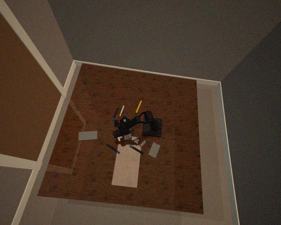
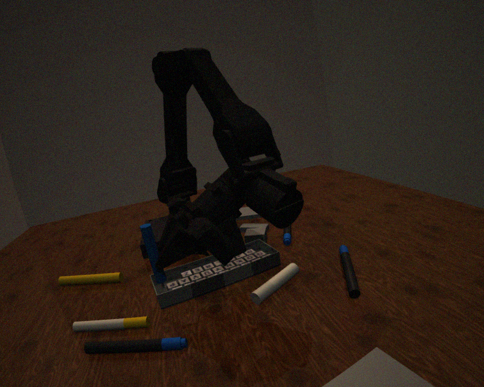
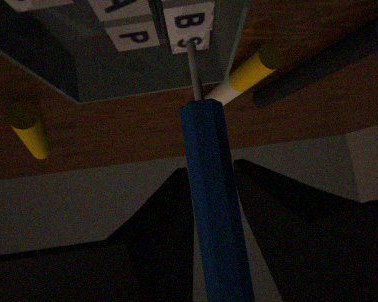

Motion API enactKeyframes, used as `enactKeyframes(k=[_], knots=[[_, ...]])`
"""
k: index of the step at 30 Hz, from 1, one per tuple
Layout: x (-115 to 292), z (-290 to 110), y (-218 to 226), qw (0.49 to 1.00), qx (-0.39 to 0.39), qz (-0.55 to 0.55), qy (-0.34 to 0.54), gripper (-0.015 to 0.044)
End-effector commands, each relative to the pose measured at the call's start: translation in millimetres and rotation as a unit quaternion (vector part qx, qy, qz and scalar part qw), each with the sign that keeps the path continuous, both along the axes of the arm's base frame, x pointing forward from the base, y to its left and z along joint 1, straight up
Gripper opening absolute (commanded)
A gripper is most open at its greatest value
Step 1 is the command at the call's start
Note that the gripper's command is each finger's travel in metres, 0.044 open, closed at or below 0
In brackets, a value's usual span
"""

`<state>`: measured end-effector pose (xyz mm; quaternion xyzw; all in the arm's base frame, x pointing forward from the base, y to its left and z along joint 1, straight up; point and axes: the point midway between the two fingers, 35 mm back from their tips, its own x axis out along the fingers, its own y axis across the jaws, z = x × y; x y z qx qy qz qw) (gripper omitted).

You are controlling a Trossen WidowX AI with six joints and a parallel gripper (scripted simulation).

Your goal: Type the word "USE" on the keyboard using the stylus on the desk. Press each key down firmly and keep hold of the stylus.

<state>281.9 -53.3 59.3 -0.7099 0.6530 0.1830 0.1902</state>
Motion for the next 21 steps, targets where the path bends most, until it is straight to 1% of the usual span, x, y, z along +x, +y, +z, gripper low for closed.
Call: enactKeyframes(k=[1,4,9,14,20,21], knots=[[0,1,0,1.0,-0.002,0.002,0.002,0.0081],[0,10,0,1.0,-0.002,0.002,0.002,0.0081],[-1,37,-1,1.0,-0.002,0.002,0.002,0.0081],[-1,35,-1,1.0,0.001,0.0,-0.002,0.0085],[-1,35,-1,1.0,0.001,0.0,-0.002,0.0045],[-2,35,0,1.0,0.001,0.0,-0.002,0.0018]])
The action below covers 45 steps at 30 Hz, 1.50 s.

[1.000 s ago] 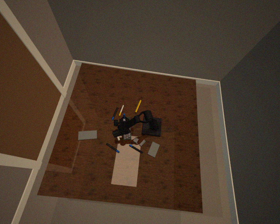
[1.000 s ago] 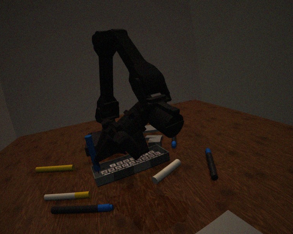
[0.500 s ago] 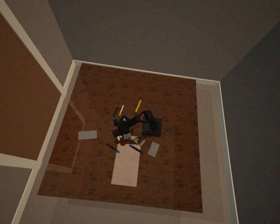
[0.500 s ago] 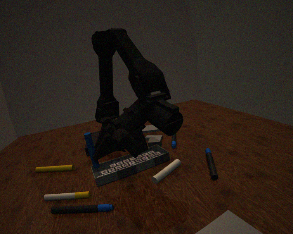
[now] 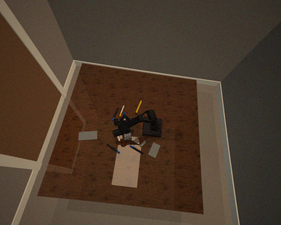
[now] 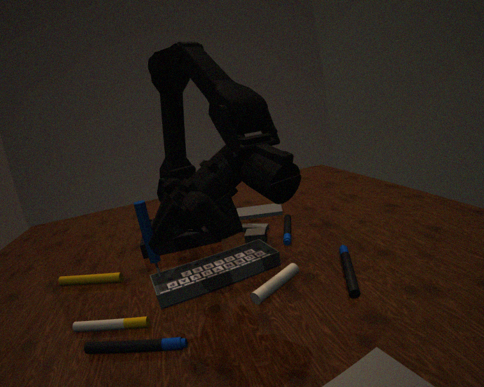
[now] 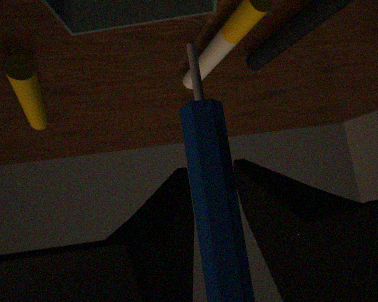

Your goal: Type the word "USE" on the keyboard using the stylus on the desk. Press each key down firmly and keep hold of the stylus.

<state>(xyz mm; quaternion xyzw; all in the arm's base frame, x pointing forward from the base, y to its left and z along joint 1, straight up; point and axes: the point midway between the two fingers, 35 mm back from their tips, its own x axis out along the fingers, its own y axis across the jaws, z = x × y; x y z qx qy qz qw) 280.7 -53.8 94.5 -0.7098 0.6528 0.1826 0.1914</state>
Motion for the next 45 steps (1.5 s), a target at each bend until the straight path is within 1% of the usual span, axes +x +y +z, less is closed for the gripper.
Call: enactKeyframes(k=[1,19,22,28,45], knots=[[-1,0,2,1.0,0.001,0.0,0.0,0.0],[-46,3,63,1.0,0.001,0.002,0.006,0.0],[-47,2,63,1.0,0.001,0.002,0.006,0.0],[-47,-17,63,1.0,0.001,0.002,0.006,0.0],[-47,-17,63,1.0,0.001,0.002,0.006,0.0]])
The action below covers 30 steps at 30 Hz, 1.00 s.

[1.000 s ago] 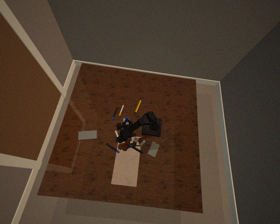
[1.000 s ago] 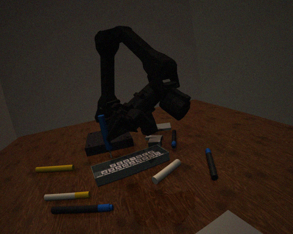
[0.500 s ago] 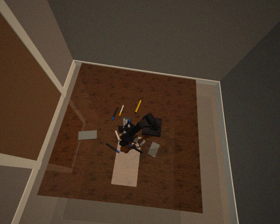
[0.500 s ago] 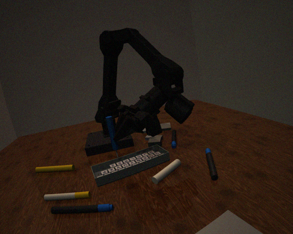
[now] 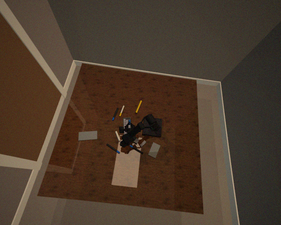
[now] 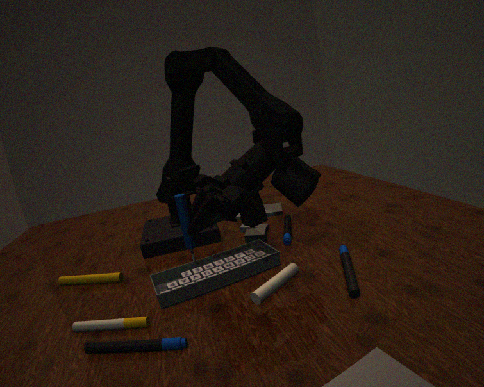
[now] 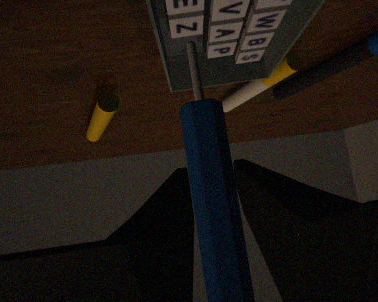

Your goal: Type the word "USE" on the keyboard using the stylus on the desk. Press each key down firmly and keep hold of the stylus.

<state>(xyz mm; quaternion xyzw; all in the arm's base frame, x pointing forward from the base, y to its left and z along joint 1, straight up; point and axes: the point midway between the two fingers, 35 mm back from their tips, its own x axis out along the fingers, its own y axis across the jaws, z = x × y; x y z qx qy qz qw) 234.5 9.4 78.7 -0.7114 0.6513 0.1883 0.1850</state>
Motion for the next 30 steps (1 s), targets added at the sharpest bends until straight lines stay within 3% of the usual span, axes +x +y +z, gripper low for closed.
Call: enactKeyframes(k=[1,4,30], knots=[[-1,-1,0,1.0,0.002,-0.003,-0.001,0.0],[0,-2,2,1.0,0.002,-0.003,-0.001,0.0079],[0,-12,3,1.0,0.002,-0.003,-0.001,0.0081]])
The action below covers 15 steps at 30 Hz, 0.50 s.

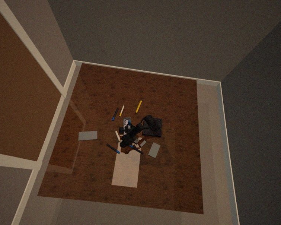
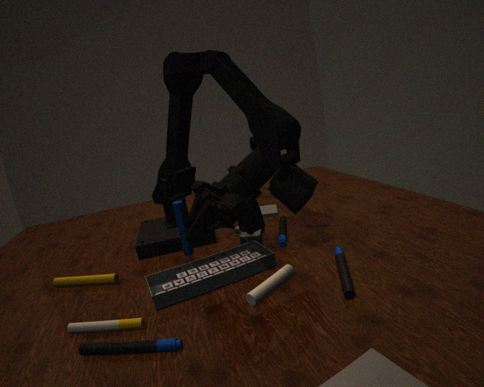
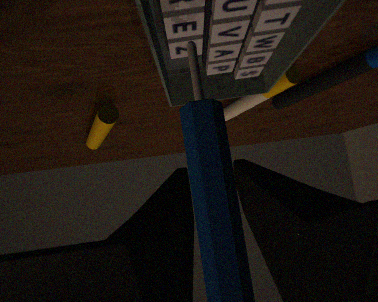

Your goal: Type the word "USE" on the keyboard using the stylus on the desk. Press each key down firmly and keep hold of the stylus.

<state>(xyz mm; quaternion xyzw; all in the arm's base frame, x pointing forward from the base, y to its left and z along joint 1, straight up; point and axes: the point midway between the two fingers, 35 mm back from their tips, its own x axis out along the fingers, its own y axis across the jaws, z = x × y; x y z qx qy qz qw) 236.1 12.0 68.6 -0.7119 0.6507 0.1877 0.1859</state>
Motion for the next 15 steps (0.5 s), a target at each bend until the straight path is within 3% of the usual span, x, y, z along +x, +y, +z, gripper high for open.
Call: enactKeyframes(k=[1,15], knots=[[-1.2,-2.5,-0.1,1.0,0.001,-0.003,0.0,0.0081],[-1.1,-8.2,0.0,1.0,0.001,-0.003,0.0,0.0081]])
